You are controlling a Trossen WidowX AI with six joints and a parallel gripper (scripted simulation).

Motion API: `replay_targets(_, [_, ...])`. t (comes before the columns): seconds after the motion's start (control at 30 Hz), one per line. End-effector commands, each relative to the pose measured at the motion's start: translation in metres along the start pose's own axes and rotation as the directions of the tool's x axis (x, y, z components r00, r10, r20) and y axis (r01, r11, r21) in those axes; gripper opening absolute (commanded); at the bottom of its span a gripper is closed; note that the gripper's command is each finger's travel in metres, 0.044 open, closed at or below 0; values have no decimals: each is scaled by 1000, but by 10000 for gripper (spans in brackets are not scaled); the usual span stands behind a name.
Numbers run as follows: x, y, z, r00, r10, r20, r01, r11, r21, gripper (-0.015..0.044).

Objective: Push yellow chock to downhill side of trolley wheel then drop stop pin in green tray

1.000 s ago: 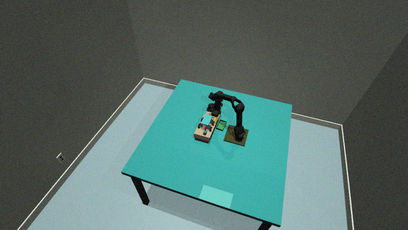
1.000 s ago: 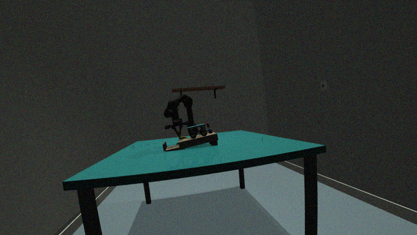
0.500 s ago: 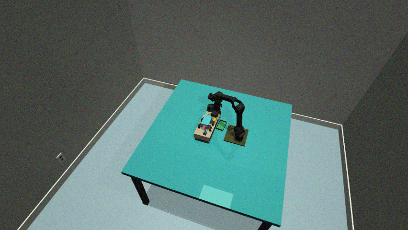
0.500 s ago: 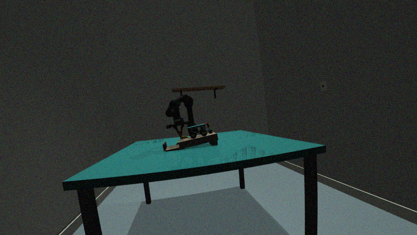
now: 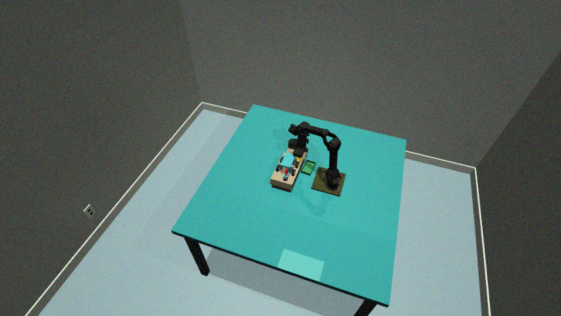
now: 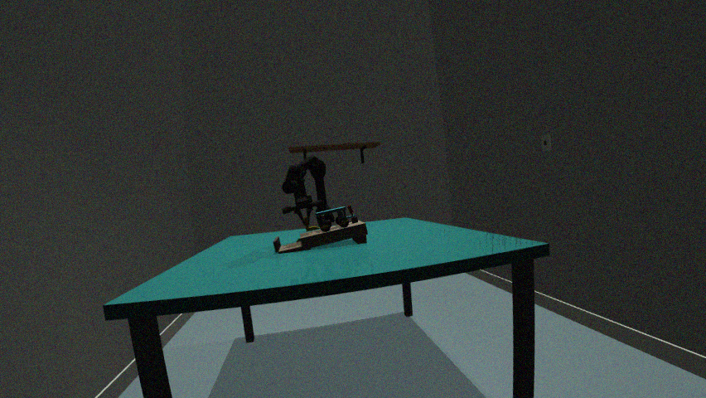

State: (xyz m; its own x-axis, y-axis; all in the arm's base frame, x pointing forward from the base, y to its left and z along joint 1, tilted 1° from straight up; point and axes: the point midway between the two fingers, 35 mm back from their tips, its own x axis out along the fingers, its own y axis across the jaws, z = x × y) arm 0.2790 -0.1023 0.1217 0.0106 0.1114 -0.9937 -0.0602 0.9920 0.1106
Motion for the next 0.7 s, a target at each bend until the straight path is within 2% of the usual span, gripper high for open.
replay_targets(0.0, [0,5,-1,1000,7,-3,-7,1000,4,0])
replay_targets(0.33, [0,1,0,1000,-2,0,2,1000,1,0])
replay_targets(0.57, [0,1,0,1000,-2,0,2,1000,1,184])
replay_targets(0.67, [-1,1,0,1000,-2,0,2,1000,1,190])
